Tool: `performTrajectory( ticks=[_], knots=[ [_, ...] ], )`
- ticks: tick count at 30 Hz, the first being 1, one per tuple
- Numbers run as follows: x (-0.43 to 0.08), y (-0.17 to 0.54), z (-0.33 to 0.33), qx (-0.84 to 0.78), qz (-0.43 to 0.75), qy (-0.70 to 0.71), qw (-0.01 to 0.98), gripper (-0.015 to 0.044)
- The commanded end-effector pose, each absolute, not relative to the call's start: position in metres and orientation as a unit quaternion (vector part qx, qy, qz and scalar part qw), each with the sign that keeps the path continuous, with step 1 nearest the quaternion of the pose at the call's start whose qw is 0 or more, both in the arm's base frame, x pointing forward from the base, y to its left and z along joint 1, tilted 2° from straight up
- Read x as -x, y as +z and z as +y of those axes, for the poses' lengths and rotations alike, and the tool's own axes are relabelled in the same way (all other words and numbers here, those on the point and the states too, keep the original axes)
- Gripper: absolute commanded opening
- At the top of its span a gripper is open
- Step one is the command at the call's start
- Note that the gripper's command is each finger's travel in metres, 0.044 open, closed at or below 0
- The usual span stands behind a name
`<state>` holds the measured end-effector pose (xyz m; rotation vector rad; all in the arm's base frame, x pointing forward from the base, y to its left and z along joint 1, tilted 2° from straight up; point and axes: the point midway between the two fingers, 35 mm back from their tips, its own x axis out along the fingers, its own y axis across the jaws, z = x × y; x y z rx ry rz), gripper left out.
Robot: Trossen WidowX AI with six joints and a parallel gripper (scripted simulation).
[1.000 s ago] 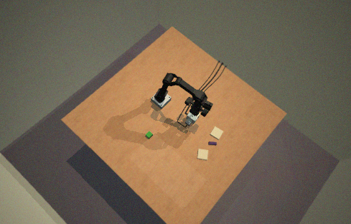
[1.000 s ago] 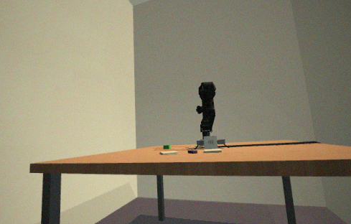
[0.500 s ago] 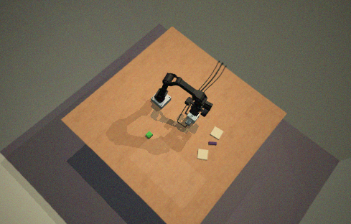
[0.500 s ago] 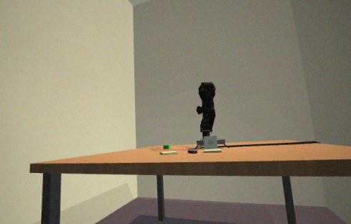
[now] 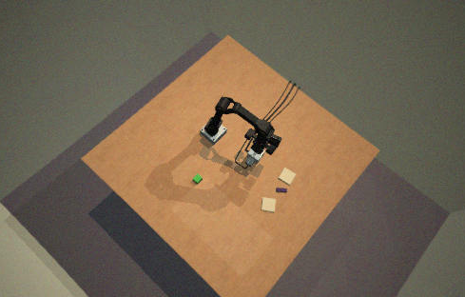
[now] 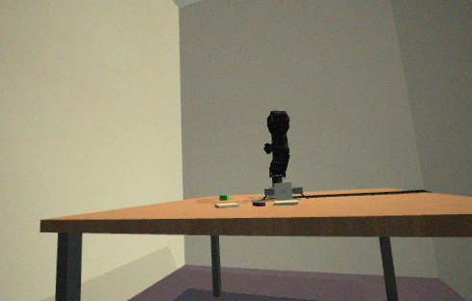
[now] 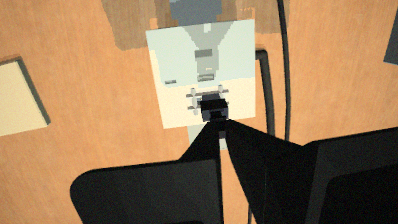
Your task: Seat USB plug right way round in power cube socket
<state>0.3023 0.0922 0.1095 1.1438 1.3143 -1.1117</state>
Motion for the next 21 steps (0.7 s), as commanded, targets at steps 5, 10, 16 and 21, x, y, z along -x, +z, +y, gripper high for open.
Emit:
performTrajectory(
  ticks=[5, 10, 16, 21],
  knots=[
    [-0.3023, 0.1085, 0.0935, -0.478, 0.55, -0.458, 0.51, 0.0],
    [-0.3023, 0.1079, 0.0937, -0.479, 0.55, -0.457, 0.509, 0.0],
    [-0.3023, 0.1072, 0.094, -0.48, 0.551, -0.456, 0.508, 0.0],
    [-0.3022, 0.1066, 0.0943, -0.481, 0.552, -0.455, 0.507, 0.0]
  ],
)
